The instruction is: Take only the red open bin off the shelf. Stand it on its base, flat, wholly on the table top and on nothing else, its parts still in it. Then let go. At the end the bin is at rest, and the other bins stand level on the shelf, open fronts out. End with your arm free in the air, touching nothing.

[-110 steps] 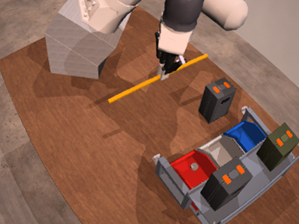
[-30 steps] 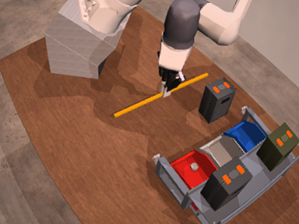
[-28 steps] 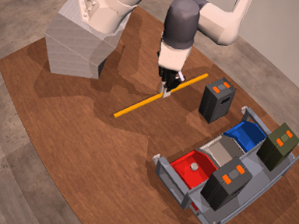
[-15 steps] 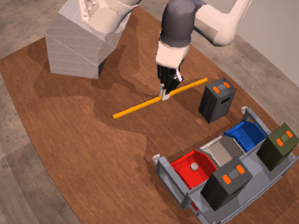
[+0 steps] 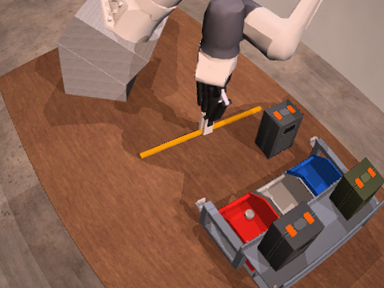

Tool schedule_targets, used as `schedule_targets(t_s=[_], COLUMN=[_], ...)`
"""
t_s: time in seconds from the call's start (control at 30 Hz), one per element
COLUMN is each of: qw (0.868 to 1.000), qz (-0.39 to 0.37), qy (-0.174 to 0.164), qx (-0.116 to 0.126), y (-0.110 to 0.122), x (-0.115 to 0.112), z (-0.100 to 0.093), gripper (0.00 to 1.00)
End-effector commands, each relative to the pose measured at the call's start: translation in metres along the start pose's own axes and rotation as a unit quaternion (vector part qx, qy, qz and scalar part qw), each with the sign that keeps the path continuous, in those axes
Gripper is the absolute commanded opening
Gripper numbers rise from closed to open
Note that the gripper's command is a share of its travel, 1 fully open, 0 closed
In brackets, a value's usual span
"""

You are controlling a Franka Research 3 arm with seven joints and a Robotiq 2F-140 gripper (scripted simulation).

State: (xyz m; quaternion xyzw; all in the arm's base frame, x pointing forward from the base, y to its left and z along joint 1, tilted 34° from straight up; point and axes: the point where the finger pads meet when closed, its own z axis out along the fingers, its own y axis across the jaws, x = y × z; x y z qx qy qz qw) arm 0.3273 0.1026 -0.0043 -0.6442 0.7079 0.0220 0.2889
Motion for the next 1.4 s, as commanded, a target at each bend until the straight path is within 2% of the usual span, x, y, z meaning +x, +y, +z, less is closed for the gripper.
schedule_targets(t_s=[0.0, 0.7, 0.73, 1.37], qw=[1.0, 1.0, 1.0, 1.0], qz=[-0.018, -0.018, -0.012, -0.012], qy=[0.0, 0.0, 0.001, 0.001], qx=[0.008, 0.008, 0.006, 0.006], y=[-0.0033, -0.0062, -0.0042, -0.0042], x=[0.0017, 0.0086, 0.0087, 0.0087], z=[0.0003, 0.0026, 0.0026, 0.0026], gripper=[0.0, 0.0, 0.57, 0.57])
